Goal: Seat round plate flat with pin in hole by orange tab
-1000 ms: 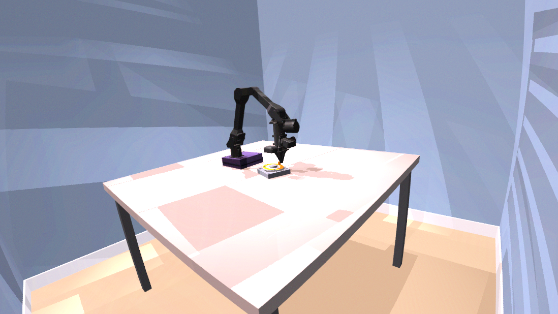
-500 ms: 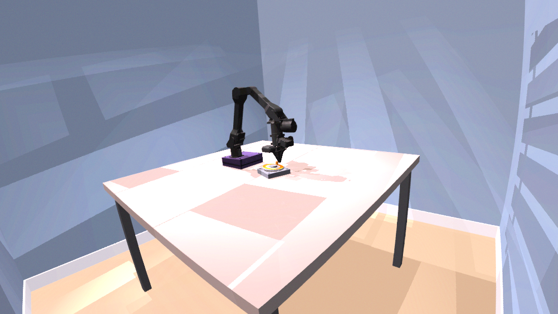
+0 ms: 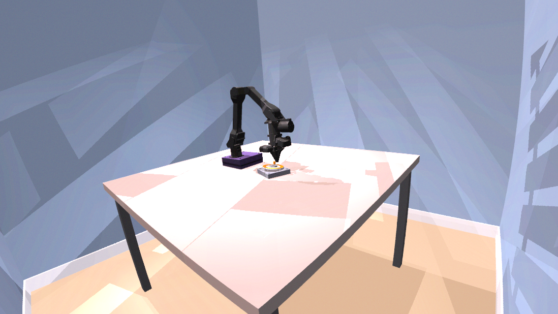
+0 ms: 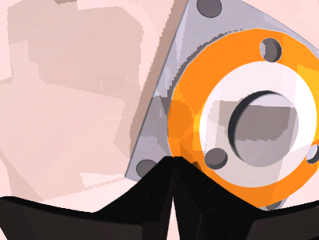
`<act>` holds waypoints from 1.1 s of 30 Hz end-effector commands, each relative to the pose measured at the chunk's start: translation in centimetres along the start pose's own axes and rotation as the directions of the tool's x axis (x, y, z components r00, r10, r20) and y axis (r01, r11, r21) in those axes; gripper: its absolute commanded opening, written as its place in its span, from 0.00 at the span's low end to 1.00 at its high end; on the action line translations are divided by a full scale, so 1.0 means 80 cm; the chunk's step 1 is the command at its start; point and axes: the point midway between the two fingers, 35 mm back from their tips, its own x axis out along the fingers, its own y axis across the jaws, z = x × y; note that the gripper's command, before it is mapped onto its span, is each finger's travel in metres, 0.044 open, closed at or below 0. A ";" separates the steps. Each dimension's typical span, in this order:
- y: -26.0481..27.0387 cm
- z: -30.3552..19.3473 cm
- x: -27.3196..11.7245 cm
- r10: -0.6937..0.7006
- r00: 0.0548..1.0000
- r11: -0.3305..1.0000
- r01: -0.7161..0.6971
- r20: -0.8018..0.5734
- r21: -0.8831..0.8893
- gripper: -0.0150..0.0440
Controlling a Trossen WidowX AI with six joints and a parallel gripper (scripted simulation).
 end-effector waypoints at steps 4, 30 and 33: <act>-0.007 -0.013 0.002 -0.005 1.000 1.000 0.005 -0.011 0.000 0.25; -0.026 -0.032 0.000 -0.007 1.000 1.000 0.007 -0.012 0.000 0.25; -0.025 -0.030 -0.014 -0.007 1.000 1.000 0.007 -0.012 0.000 0.25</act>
